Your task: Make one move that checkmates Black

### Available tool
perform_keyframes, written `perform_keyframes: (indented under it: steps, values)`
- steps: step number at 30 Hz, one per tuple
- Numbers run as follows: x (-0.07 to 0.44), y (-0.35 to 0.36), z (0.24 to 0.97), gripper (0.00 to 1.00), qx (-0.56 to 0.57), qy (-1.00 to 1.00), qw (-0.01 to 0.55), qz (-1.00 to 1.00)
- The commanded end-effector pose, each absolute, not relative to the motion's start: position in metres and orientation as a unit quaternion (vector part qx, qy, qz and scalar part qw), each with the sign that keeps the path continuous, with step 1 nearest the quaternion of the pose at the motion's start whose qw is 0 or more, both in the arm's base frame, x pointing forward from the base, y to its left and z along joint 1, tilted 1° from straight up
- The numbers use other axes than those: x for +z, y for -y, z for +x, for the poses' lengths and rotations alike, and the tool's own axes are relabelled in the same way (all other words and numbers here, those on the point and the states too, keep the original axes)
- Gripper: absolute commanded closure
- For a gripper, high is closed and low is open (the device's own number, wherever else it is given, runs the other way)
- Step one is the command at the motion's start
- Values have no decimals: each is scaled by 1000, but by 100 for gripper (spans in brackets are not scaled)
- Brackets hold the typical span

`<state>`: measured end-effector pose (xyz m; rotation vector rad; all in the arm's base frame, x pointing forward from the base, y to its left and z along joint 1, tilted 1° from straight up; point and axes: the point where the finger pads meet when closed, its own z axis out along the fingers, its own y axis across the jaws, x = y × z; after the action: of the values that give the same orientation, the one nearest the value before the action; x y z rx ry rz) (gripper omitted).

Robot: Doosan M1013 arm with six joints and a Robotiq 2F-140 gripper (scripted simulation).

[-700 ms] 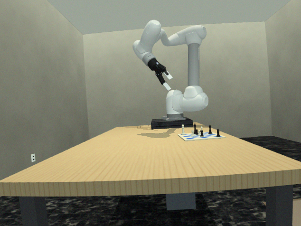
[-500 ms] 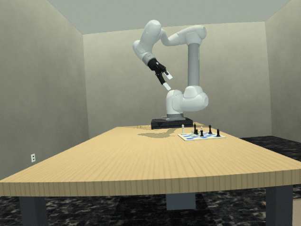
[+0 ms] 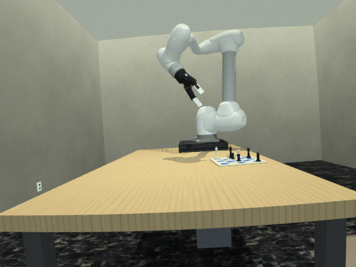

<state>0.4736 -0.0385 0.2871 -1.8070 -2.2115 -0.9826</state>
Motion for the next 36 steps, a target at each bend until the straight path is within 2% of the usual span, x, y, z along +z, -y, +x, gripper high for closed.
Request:
perform_keyframes:
  steps: [1,5,9,16,36]
  values:
    - [282,36,473,0,-330,720,60,-607]
    - [257,24,472,0,-352,668,58,-653]
    - [208,-1,471,0,-389,564,52,-727]
    - [167,-22,472,0,-420,460,45,-782]
    - [109,-52,472,0,-450,304,35,-839]
